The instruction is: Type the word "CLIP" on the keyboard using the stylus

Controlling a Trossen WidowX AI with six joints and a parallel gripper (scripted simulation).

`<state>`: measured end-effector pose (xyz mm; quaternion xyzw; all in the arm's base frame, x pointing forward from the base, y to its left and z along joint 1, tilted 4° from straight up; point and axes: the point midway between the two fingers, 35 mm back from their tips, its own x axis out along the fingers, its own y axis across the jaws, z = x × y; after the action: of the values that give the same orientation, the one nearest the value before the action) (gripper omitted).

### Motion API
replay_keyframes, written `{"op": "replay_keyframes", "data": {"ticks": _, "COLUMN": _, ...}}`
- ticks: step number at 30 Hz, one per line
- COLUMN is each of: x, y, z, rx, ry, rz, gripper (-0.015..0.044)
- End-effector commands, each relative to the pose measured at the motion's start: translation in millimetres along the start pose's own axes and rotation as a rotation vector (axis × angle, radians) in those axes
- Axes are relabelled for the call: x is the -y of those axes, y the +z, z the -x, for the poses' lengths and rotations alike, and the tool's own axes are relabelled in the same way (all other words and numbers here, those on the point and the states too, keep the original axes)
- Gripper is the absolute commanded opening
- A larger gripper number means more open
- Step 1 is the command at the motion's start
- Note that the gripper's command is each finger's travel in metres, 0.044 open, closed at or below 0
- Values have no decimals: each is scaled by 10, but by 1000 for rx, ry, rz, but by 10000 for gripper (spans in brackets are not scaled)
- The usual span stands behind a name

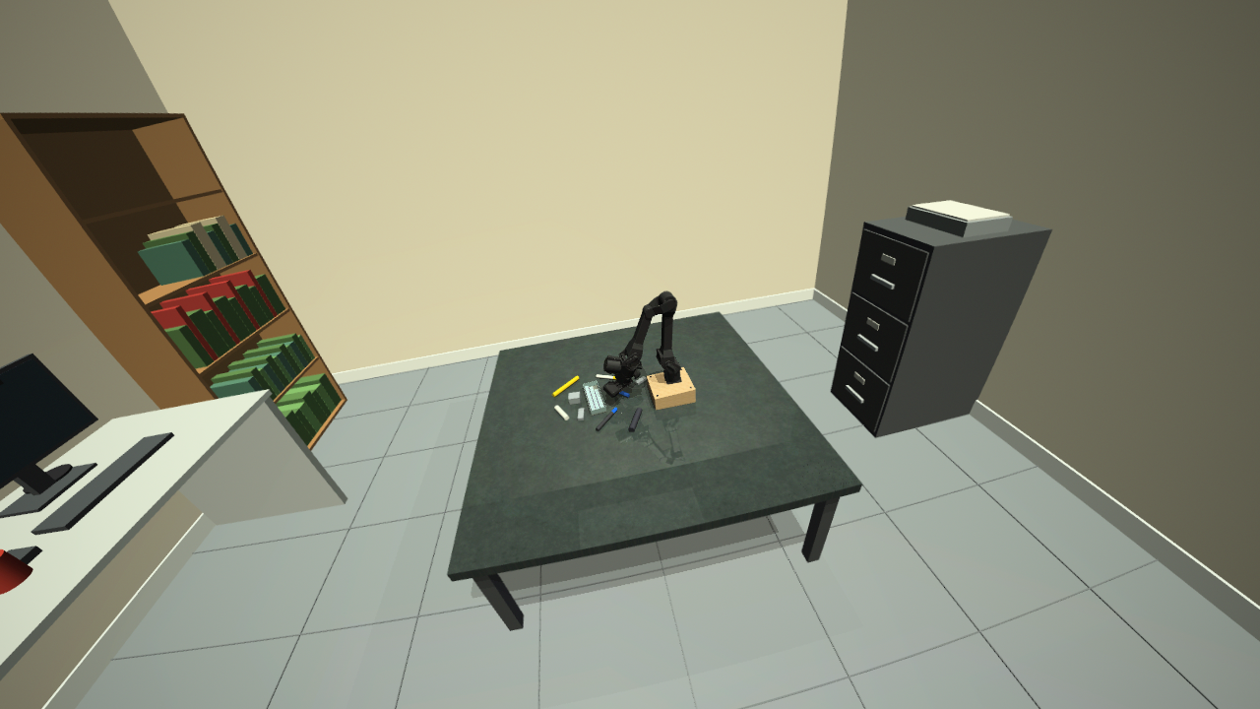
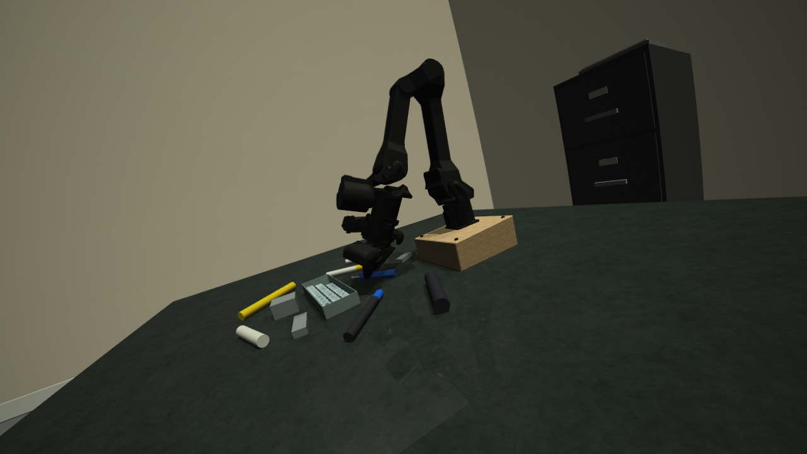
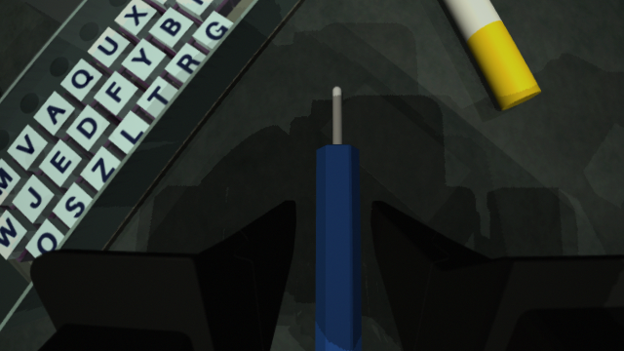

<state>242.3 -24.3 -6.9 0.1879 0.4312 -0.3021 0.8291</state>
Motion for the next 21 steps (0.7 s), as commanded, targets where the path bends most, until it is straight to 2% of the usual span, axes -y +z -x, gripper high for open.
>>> {"op": "replay_keyframes", "data": {"ticks": 1, "x": 17, "y": -21, "z": -17, "rx": -4, "ry": -7, "rz": 7, "gripper": 150}}
{"op": "replay_keyframes", "data": {"ticks": 6, "x": 17, "y": -21, "z": -17, "rx": -4, "ry": -7, "rz": 7, "gripper": 150}}
{"op": "replay_keyframes", "data": {"ticks": 11, "x": 6, "y": -10, "z": -7, "rx": -3, "ry": -3, "rz": 2, "gripper": 19}}
{"op": "replay_keyframes", "data": {"ticks": 14, "x": 6, "y": -10, "z": -7, "rx": -3, "ry": -3, "rz": 2, "gripper": 0}}
{"op": "replay_keyframes", "data": {"ticks": 21, "x": 5, "y": -6, "z": -2, "rx": -2, "ry": -3, "rz": 2, "gripper": 0}}
